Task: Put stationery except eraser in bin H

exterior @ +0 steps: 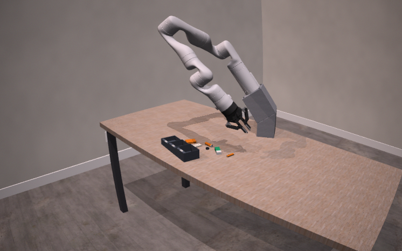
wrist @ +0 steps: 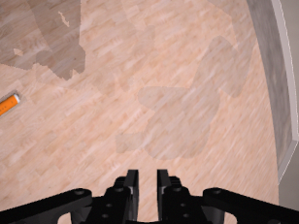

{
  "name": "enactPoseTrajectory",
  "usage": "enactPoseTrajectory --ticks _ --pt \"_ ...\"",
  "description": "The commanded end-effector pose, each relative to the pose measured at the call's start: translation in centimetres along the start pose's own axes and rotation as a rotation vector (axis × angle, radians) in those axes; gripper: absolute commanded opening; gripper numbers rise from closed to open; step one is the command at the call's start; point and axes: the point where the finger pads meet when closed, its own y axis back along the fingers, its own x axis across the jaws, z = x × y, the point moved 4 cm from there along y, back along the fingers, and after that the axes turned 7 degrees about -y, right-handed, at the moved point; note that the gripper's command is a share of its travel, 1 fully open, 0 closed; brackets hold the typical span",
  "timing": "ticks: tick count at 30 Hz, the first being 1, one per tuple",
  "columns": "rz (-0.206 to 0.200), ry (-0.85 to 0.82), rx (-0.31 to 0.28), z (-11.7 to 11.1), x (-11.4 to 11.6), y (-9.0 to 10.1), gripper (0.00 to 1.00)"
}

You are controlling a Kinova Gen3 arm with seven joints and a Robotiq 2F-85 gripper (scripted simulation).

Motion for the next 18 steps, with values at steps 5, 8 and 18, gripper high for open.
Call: enactPoseTrajectory --ticks 5,8,18 --pt "-0.137 -0.068 0.037 -1.4 0.4 1.8 0.09" --pt "-0.202 -0.144 0.042 -2.4 -0.4 2.6 0.09" --pt "-0.377 -0.358 0.011 -5.0 -2.7 5.8 0.09"
